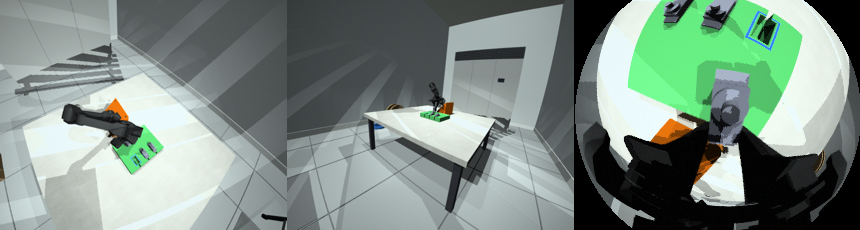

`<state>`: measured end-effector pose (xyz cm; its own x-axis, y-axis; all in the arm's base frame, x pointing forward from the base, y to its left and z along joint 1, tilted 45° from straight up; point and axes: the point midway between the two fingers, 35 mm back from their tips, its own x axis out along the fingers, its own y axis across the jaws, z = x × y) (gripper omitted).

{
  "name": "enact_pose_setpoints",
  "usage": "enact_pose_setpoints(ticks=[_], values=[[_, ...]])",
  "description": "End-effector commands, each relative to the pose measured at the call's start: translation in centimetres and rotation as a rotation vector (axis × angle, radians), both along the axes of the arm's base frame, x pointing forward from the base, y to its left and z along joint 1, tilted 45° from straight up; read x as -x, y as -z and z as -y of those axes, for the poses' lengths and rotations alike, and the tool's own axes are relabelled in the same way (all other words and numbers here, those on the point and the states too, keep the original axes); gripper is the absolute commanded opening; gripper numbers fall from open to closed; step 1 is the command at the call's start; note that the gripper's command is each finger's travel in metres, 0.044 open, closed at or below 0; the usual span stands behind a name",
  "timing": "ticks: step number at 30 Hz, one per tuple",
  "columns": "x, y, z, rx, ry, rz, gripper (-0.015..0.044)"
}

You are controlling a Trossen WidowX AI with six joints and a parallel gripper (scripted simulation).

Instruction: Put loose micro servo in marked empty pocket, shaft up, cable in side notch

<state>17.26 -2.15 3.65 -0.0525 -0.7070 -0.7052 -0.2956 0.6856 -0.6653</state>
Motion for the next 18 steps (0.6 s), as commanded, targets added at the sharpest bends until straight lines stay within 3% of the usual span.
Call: enact_pose_setpoints(ticks=[1,18], values=[[0.0,-1.0,-0.9,-0.009,-0.002,0.013,0.0],[-2.1,-0.7,-1.0,-0.009,-0.002,0.014,0.0]])
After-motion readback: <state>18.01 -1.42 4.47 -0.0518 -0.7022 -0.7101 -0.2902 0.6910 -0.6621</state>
